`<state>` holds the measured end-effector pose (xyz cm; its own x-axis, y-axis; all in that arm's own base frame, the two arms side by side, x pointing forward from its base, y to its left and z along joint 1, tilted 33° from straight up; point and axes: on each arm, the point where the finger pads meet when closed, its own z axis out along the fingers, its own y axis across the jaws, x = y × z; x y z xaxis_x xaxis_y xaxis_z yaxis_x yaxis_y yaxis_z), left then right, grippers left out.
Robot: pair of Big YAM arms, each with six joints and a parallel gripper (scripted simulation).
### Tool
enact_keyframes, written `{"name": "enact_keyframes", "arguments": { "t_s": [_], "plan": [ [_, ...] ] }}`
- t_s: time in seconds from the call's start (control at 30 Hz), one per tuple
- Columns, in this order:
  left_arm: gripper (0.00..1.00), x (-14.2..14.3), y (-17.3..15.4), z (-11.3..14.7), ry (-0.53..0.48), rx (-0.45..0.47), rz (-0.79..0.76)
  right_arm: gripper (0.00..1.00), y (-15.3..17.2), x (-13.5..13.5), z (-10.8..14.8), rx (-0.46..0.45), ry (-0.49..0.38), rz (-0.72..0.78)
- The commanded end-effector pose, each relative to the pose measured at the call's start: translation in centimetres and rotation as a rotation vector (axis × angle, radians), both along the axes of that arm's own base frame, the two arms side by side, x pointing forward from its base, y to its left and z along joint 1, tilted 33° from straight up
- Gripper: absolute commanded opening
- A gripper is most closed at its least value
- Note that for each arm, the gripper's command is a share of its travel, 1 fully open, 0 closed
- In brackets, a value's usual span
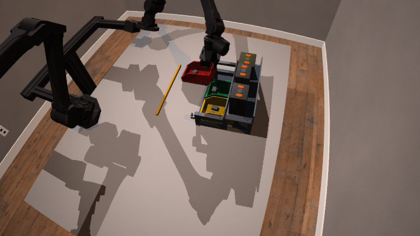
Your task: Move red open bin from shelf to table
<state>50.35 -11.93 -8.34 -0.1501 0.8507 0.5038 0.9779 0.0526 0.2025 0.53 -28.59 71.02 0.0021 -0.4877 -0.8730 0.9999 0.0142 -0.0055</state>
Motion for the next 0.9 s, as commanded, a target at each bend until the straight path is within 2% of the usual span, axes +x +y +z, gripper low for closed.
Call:
{"name": "enact_keyframes", "arguments": {
  "t_s": [0.0,0.87],
  "plan": [
    [0.43,0.9,0.8,-0.2,-0.009,-0.002,0.007,1.0,1.6,-0.5,1.1,-0.048,-0.006,-0.01],
    [0.43,1.0,1.8,-2.0,-0.004,0.0,0.007,1.0,1.6,-0.5,1.1,-0.048,-0.006,-0.01]
  ]
}}
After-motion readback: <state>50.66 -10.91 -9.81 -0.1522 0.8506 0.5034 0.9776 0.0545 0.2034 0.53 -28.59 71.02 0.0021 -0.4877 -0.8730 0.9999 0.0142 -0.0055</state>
